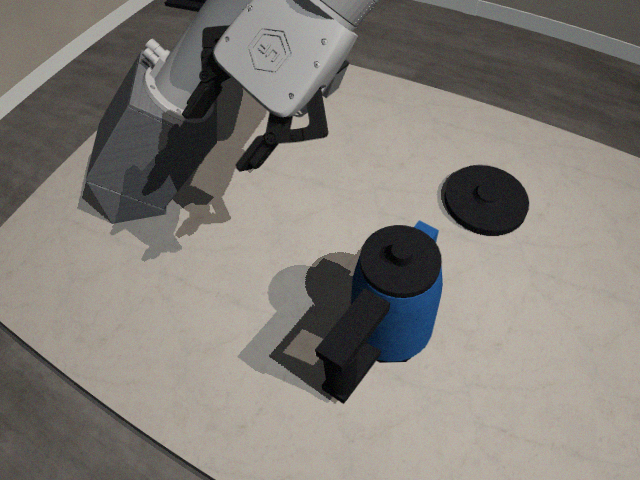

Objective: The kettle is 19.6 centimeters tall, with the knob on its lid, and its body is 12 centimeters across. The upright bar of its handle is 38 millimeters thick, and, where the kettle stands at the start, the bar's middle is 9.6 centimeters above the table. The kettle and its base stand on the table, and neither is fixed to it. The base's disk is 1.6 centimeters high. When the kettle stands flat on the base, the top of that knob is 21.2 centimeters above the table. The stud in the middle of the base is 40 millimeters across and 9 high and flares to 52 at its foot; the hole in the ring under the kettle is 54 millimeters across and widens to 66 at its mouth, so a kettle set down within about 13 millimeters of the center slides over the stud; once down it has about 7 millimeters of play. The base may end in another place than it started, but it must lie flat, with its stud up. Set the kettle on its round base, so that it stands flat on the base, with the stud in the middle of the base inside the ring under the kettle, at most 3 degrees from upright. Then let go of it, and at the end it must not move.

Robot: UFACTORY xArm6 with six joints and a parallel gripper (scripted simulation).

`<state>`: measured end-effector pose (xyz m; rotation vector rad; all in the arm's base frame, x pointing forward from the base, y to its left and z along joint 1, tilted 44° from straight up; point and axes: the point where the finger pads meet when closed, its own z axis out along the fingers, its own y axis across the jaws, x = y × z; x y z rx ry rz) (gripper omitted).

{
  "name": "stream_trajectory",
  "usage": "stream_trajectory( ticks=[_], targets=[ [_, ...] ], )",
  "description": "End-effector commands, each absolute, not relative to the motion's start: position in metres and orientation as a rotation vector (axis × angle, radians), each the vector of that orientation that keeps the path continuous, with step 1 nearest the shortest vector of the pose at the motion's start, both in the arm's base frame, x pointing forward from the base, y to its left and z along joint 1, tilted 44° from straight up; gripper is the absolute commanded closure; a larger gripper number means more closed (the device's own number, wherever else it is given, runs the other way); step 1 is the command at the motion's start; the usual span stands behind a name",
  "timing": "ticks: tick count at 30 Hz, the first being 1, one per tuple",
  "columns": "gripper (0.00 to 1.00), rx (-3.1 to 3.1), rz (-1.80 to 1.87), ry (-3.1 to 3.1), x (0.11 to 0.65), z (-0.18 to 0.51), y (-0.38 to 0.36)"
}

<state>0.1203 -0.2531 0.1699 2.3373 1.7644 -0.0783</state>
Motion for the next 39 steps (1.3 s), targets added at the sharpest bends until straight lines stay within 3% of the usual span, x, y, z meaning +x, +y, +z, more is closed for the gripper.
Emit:
stream_trajectory(
  ticks=[1,39],
  targets=[
    [0.19,2.334,-0.079,1.764,0.1205,0.1711,-0.2539],
    [0.19,2.224,-0.054,1.932,0.1246,0.1732,-0.2540]
  ],
)
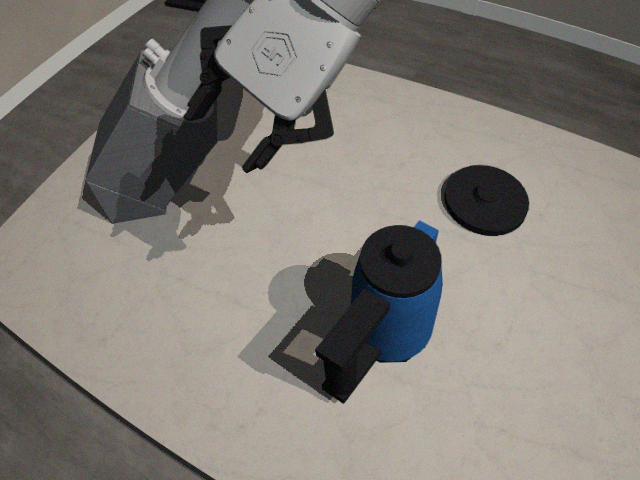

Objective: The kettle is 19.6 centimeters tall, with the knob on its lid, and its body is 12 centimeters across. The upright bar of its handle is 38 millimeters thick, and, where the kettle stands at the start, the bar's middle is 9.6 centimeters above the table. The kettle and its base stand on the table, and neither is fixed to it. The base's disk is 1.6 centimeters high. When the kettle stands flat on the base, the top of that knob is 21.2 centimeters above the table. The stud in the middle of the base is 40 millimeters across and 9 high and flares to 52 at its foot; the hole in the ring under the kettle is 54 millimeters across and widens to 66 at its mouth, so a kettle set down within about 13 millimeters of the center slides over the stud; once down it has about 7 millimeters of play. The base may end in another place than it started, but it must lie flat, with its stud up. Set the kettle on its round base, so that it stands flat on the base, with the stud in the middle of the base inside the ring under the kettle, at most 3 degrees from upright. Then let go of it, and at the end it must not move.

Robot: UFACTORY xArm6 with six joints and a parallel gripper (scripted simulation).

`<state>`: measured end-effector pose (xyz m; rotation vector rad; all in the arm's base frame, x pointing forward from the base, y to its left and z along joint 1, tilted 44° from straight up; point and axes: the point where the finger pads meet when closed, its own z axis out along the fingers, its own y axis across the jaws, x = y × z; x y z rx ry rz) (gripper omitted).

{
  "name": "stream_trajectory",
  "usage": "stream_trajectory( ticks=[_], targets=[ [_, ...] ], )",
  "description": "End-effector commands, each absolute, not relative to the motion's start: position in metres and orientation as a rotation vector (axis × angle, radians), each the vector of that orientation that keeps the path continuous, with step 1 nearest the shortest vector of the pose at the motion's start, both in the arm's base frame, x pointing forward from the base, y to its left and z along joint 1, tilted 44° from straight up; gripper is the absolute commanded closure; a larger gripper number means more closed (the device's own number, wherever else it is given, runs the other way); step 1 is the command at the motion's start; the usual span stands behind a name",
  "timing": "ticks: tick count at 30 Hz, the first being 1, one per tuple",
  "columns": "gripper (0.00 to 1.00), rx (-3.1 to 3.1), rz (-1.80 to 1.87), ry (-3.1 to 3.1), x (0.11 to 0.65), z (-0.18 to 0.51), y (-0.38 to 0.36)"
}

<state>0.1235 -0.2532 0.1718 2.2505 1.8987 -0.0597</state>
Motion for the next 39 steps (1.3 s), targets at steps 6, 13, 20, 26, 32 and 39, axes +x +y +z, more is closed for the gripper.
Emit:
stream_trajectory(
  ticks=[6,13,20,26,32,39],
  targets=[
    [0.19,2.192,-0.046,1.975,0.126,0.174,-0.254],
    [0.19,2.122,-0.030,2.062,0.128,0.175,-0.254],
    [0.19,2.060,-0.015,2.132,0.130,0.176,-0.254],
    [0.19,1.971,0.006,2.223,0.133,0.177,-0.255],
    [0.19,1.864,0.031,2.318,0.137,0.179,-0.255],
    [0.19,1.762,0.054,2.398,0.140,0.180,-0.256]
  ],
)
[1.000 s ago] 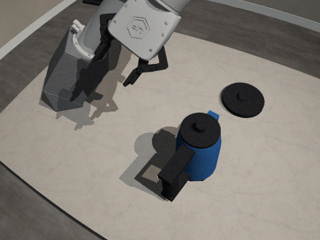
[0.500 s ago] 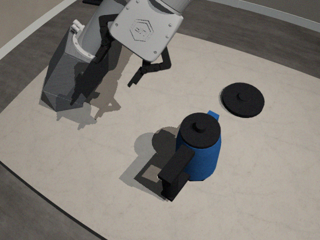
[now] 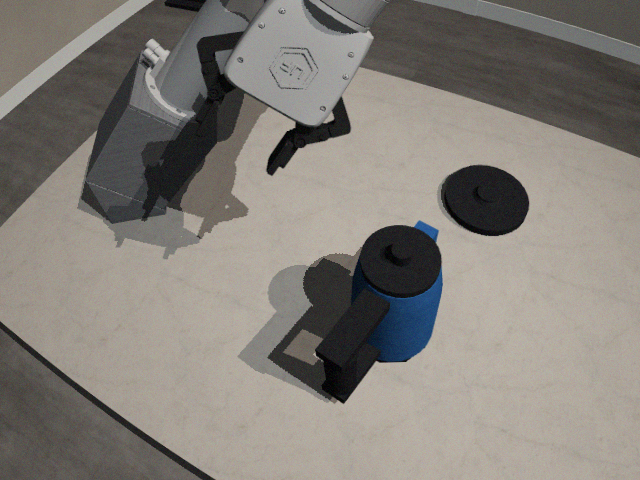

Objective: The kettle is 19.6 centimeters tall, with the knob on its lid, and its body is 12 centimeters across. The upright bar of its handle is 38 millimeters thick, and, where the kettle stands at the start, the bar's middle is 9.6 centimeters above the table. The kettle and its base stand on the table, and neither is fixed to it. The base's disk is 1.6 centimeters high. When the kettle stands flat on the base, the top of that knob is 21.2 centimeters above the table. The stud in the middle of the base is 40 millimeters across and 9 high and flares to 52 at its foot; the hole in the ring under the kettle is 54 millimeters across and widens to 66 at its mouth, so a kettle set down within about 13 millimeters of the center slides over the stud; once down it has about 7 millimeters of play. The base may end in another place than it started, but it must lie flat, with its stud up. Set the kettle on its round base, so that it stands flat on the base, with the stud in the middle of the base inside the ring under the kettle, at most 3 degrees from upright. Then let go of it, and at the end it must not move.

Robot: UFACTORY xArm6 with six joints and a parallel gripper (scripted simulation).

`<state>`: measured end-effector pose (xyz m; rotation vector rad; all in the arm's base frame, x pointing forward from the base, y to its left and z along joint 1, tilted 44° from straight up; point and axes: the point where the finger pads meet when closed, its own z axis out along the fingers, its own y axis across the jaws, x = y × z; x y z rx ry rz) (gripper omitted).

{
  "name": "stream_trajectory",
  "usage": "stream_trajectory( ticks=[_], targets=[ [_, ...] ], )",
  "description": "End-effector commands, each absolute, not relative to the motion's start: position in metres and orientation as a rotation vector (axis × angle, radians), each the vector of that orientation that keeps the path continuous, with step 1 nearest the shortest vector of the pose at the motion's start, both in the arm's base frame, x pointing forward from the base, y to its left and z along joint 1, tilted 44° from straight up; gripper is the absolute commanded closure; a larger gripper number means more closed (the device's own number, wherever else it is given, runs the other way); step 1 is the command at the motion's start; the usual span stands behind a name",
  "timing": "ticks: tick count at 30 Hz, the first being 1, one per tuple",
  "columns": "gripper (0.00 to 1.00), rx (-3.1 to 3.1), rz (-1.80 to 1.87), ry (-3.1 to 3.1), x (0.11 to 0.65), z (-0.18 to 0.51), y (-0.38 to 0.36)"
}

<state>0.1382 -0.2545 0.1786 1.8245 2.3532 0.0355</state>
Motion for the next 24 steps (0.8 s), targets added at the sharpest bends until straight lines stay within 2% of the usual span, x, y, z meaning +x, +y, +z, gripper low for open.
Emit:
stream_trajectory(
  ticks=[1,24],
  targets=[
    [0.19,1.740,0.059,2.414,0.141,0.181,-0.256],
    [0.19,1.163,0.171,2.705,0.159,0.188,-0.259]
  ],
)
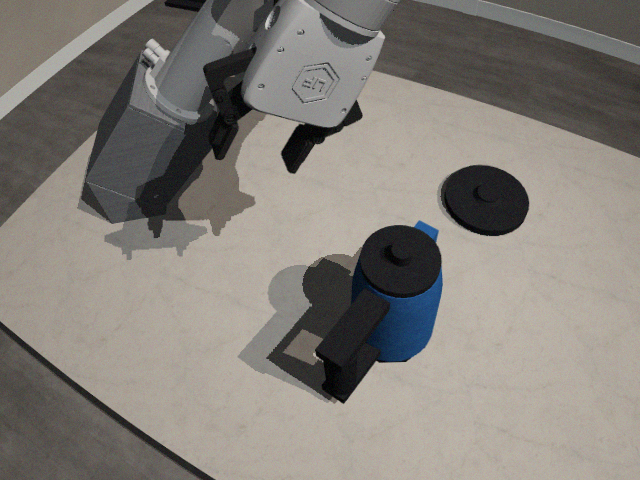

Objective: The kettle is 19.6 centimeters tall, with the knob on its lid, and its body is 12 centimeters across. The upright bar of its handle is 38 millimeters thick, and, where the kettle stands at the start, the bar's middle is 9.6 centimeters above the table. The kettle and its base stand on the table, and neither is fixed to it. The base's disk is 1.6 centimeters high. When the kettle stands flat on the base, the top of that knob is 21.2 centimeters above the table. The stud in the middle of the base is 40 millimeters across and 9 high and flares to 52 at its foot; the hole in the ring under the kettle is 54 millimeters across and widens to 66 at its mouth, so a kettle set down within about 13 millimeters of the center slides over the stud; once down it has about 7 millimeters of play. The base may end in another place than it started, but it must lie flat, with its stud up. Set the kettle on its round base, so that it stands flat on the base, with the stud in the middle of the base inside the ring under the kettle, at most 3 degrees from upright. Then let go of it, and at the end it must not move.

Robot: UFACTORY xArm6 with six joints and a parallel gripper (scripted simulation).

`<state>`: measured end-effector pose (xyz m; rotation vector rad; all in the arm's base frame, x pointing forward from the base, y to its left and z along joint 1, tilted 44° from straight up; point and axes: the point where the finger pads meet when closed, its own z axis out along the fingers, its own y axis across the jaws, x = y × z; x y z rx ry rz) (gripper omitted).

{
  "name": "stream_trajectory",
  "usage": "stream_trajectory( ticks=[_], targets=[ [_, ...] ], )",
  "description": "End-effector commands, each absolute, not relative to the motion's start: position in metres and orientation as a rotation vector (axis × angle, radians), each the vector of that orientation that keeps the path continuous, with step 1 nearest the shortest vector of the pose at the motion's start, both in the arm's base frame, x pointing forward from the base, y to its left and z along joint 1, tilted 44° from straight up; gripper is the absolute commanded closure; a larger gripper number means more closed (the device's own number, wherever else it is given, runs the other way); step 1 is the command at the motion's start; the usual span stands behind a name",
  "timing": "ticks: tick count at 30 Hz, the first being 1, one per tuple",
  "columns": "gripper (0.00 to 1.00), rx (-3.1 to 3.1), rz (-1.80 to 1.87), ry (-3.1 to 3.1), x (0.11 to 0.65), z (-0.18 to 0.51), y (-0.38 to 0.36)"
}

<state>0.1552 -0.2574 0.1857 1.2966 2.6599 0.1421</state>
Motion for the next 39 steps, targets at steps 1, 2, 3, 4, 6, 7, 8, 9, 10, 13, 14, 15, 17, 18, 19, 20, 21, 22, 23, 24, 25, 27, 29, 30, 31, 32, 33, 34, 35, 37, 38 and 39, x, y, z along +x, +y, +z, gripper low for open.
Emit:
stream_trajectory(
  ticks=[1,2,3,4,6,7,8,9,10,13,14,15,17,18,19,20,21,22,23,24,25,27,29,30,31,32,33,34,35,37,38,39],
  targets=[
    [0.19,1.131,0.176,2.715,0.160,0.189,-0.259],
    [0.19,1.098,0.182,2.725,0.161,0.189,-0.260],
    [0.19,1.065,0.187,2.734,0.163,0.189,-0.260],
    [0.19,1.032,0.192,2.743,0.164,0.190,-0.260],
    [0.19,0.965,0.201,2.759,0.166,0.191,-0.261],
    [0.19,0.965,0.201,2.759,0.166,0.191,-0.261],
    [0.19,0.965,0.201,2.759,0.166,0.191,-0.261],
    [0.19,0.931,0.206,2.766,0.167,0.191,-0.261],
    [0.19,0.897,0.211,2.772,0.168,0.192,-0.261],
    [0.19,0.793,0.223,2.789,0.171,0.193,-0.262],
    [0.19,0.758,0.227,2.794,0.173,0.193,-0.262],
    [0.19,0.723,0.231,2.798,0.174,0.194,-0.263],
    [0.19,0.652,0.238,2.804,0.176,0.195,-0.263],
    [0.19,0.617,0.242,2.807,0.177,0.195,-0.264],
    [0.19,0.581,0.245,2.808,0.179,0.196,-0.264],
    [0.19,0.546,0.248,2.810,0.180,0.196,-0.265],
    [0.19,0.510,0.251,2.810,0.181,0.197,-0.265],
    [0.19,0.475,0.253,2.810,0.182,0.197,-0.265],
    [0.19,0.439,0.255,2.810,0.184,0.198,-0.266],
    [0.19,0.439,0.255,2.810,0.184,0.198,-0.266],
    [0.19,0.439,0.255,2.810,0.184,0.198,-0.266],
    [0.19,0.368,0.259,2.807,0.186,0.199,-0.267],
    [0.19,0.298,0.263,2.803,0.189,0.200,-0.267],
    [0.19,0.263,0.264,2.799,0.190,0.200,-0.268],
    [0.19,0.228,0.265,2.796,0.191,0.201,-0.268],
    [0.19,0.193,0.265,2.791,0.192,0.201,-0.269],
    [0.19,0.159,0.266,2.787,0.194,0.202,-0.269],
    [0.19,0.124,0.266,2.782,0.195,0.202,-0.270],
    [0.19,0.090,0.266,2.776,0.196,0.203,-0.270],
    [0.19,0.023,0.266,2.763,0.199,0.204,-0.271],
    [0.19,-0.011,0.265,2.756,0.200,0.204,-0.272],
    [0.19,-0.044,0.264,2.749,0.201,0.205,-0.272]
  ],
)
